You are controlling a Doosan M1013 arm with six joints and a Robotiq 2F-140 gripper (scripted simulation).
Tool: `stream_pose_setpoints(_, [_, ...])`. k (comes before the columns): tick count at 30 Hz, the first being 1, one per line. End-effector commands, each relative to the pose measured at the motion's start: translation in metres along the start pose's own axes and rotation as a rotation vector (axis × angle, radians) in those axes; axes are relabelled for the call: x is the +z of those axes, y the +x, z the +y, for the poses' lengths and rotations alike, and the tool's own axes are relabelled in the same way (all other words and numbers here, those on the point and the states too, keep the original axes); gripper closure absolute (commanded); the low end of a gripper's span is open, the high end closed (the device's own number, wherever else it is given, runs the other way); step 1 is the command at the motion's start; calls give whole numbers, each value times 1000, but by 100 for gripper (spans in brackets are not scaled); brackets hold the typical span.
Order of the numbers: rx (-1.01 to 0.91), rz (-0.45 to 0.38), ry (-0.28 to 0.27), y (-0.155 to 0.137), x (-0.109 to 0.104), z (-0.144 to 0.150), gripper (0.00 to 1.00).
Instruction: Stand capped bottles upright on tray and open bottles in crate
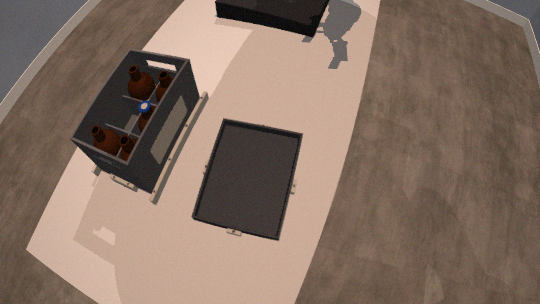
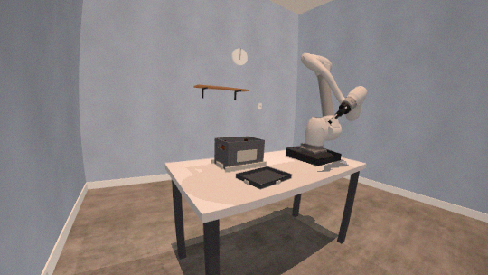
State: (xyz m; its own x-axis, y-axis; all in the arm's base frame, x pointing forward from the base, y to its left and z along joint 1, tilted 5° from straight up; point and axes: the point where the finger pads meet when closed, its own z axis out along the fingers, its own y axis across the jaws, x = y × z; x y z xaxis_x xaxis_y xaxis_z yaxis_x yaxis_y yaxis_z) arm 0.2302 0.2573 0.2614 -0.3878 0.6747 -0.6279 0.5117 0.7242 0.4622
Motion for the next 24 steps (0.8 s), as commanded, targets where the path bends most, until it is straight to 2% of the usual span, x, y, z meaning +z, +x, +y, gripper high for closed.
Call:
stream_pose_setpoints(1, [36, 32, 40, -3, 16, -5, 0])
stream_pose_setpoints(5, [38, 29, 38, -3, 14, -6, 0])
stream_pose_setpoints(19, [147, 116, 150, -13, 57, -22, 0])
stream_pose_setpoints(22, [140, 104, 137, -12, 52, -21, 0])
stream_pose_setpoints(24, [156, 117, 153, -14, 58, -23, 0])
